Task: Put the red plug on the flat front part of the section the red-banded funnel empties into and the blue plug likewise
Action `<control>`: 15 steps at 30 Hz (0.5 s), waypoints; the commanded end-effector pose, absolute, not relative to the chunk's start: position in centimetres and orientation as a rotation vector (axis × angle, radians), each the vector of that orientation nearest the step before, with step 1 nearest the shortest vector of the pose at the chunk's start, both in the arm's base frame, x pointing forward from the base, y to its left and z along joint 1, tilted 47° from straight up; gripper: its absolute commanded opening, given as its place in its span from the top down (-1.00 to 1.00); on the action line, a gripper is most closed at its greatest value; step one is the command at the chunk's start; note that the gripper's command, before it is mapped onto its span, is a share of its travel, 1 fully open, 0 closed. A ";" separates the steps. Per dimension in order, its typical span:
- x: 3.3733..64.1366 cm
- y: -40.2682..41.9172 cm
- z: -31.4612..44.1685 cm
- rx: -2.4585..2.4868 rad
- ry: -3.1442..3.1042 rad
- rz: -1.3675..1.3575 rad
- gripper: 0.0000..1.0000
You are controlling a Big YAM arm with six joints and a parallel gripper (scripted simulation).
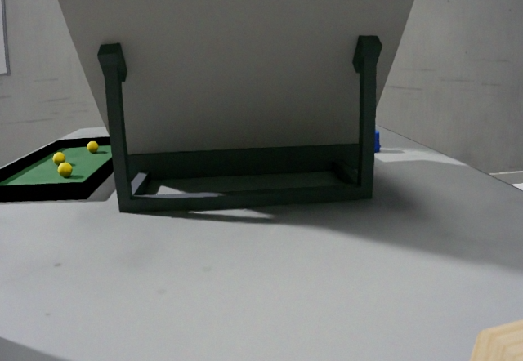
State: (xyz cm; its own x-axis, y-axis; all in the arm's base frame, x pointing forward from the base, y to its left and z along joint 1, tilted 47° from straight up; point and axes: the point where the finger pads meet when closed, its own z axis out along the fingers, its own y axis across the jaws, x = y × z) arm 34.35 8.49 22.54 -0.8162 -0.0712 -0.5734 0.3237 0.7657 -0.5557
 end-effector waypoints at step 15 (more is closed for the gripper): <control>30.0 14.1 18.9 0.041 2.574 -1.001 -1.00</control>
State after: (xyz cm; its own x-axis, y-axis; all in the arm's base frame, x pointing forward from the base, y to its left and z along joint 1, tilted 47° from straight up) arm 29.25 12.36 17.53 -0.9396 -0.1186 -0.3210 0.1379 0.7272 -0.6725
